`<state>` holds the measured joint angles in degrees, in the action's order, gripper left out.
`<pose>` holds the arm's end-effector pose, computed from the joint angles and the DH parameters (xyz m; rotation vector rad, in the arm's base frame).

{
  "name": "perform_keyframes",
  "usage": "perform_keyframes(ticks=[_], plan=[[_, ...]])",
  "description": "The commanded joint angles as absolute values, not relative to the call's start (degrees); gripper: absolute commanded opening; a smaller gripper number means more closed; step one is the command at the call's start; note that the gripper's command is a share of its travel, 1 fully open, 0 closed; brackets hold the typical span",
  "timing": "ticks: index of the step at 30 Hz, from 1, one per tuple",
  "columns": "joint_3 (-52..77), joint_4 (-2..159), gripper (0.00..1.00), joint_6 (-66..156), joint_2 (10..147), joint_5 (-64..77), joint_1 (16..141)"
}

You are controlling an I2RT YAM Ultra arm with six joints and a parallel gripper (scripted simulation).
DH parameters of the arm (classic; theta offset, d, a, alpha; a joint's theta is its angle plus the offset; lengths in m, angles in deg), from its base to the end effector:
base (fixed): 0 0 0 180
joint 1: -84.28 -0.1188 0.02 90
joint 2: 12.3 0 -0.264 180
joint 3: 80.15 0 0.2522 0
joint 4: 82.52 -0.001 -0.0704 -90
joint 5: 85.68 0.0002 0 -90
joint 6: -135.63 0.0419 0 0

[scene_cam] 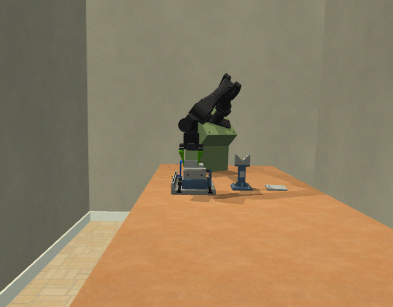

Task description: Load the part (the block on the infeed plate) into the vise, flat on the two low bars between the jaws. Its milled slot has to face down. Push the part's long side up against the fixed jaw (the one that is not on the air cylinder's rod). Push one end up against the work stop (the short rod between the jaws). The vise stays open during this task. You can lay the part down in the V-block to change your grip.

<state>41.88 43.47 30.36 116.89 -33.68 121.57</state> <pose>0.4035 -0.2736 0.2013 0.2469 2.3677 0.4622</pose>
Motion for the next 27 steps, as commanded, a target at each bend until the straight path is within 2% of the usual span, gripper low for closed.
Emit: perform_keyframes(ticks=[1, 27], plan=[[41.0, 44.4, 0.00, 30.9, 116.8, -33.4, 122.4], [40.6, 44.9, 0.00, 31.3, 115.9, -33.5, 122.6]])
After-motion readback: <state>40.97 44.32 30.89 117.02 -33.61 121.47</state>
